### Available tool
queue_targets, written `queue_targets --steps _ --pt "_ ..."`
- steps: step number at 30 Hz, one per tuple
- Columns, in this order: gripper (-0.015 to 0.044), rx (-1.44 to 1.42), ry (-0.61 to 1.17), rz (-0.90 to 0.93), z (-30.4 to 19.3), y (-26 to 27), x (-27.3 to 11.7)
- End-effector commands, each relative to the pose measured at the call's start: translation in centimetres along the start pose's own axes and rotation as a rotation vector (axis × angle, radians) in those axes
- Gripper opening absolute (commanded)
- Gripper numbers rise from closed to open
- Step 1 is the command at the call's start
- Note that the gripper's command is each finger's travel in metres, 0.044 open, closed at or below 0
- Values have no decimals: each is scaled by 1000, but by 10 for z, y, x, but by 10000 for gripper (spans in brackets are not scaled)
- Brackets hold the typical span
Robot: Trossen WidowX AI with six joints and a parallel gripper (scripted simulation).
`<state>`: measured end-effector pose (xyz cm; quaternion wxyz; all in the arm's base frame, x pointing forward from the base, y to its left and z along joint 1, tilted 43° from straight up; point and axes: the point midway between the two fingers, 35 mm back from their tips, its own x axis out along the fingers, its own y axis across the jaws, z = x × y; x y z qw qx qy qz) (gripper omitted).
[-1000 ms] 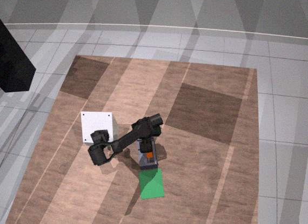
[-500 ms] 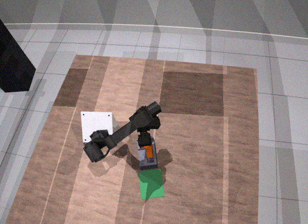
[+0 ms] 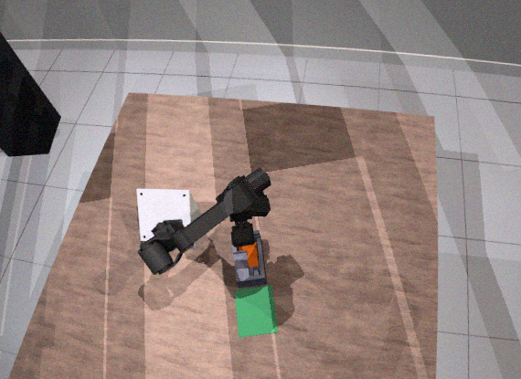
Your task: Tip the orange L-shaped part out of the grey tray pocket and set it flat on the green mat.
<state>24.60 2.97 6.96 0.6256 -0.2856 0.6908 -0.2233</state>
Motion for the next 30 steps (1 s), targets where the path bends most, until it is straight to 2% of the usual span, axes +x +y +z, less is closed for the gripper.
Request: queue_targets --steps 1,14,16,18,30 --pt "180 -2 -2 0 0 0 0" --pt "180 -2 -2 0 0 0 0" --pt "233 53 -2 0 1 -2 0" --pt "280 176 -1 1 2 -8 -1" --pt "280 1498 4 -6 10 -73 -3"
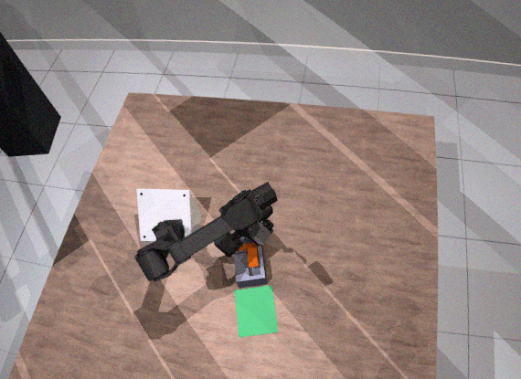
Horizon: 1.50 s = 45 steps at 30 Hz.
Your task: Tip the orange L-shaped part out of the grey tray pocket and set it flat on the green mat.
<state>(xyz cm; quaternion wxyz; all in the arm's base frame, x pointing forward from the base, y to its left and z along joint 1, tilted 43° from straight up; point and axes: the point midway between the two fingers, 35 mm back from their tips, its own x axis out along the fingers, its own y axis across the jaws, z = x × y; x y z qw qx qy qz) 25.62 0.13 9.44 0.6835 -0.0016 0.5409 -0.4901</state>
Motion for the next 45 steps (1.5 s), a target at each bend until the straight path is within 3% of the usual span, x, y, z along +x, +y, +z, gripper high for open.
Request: queue_targets --steps 1,13,21,45 --pt "280 706 -7 2 31 -22 -4" --pt "280 725 -7 2 31 -23 -3" --pt "280 726 -8 2 32 -23 26" --pt "280 726 -9 2 33 -22 60"
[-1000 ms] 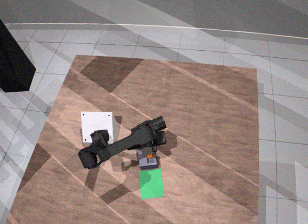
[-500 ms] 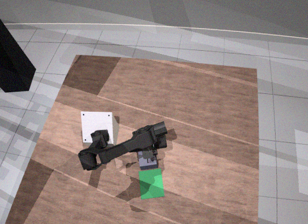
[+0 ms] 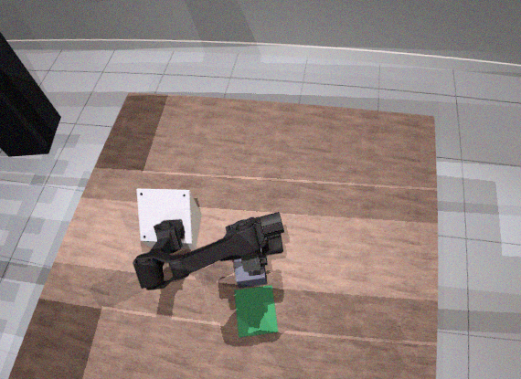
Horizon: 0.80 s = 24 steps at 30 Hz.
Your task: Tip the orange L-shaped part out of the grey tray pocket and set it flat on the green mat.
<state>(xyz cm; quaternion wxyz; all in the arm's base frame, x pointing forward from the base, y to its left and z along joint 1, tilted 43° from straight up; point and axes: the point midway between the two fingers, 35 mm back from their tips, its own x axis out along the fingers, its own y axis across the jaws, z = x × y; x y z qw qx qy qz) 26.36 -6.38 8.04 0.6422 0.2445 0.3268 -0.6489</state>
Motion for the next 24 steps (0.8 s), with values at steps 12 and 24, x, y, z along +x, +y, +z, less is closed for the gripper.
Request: queue_targets --steps 12,24 --pt "280 -8 -6 -5 0 -3 21" --pt "102 0 -2 -2 1 -1 18"
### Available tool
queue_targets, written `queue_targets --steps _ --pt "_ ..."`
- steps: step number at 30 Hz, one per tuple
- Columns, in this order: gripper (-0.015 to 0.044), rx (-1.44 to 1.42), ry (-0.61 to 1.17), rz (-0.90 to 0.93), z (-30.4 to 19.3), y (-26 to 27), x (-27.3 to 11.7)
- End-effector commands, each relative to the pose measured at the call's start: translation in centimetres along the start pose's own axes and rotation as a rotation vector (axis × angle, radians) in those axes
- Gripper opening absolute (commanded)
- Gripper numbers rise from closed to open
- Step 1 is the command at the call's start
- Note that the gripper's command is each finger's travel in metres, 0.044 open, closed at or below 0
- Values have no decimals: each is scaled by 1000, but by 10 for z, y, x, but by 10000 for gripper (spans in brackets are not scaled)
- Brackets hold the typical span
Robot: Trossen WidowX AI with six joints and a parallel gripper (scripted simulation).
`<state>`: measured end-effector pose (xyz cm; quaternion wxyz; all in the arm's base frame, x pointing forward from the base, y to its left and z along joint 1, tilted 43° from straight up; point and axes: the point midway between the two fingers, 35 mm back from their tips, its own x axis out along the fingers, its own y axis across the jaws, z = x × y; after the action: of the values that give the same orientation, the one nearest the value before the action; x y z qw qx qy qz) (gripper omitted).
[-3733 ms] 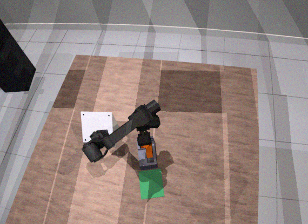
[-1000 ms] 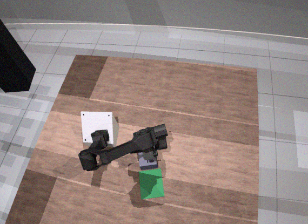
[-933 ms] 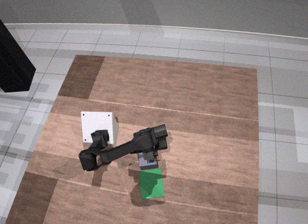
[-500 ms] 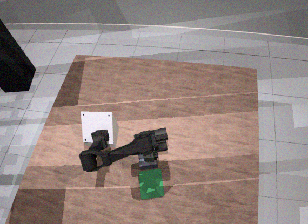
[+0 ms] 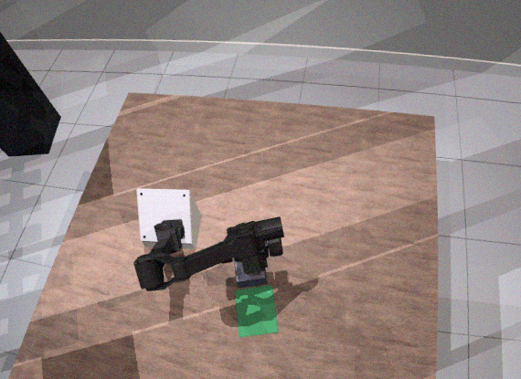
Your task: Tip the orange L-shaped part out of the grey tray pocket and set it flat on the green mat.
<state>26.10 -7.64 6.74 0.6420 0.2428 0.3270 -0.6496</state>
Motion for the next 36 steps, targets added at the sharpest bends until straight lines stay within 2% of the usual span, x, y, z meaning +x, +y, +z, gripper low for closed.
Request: queue_targets --steps 1,3,6,7,36 --pt "95 2 0 0 0 0 0" --pt "82 2 0 0 0 0 0" --pt "3 2 0 0 0 0 0" --pt "0 2 0 0 0 0 0" --pt "0 -6 -1 -2 -1 -1 -36"
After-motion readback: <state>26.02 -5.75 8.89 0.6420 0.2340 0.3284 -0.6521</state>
